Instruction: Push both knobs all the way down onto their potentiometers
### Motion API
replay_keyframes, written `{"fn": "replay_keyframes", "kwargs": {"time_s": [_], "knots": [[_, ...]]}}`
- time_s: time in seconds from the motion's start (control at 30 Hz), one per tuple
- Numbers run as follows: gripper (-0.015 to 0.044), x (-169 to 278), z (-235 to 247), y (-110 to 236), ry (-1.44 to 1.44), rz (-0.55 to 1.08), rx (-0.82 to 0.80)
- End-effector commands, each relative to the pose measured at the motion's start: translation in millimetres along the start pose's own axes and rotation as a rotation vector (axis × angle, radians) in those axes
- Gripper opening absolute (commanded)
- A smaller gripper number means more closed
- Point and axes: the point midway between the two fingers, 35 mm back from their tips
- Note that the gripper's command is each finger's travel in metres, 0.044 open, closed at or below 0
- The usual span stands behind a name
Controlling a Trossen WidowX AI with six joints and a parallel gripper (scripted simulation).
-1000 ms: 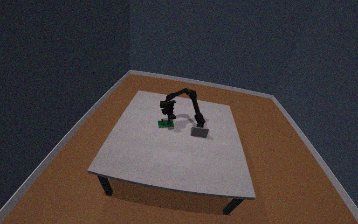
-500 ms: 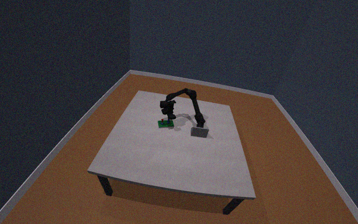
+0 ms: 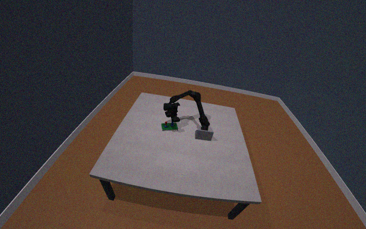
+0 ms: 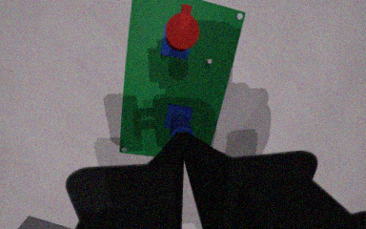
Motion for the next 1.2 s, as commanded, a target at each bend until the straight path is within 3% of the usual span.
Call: {"fn": "replay_keyframes", "kwargs": {"time_s": [0.0, 0.67, 1.17], "knots": [[0.0, 1, -2, -6, -0.012, 0.006, -0.004], [0.0, 1, -2, -6, -0.012, 0.006, -0.004], [0.0, 0, -2, 15, -0.011, 0.005, -0.004]]}}
Point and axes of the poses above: the point midway between the two fingers, 35 mm back from their tips, its own y axis back along the fingers, its own z axis across the jaws, x = y × z, and after that the axes turned 6 degrees about y, right-handed
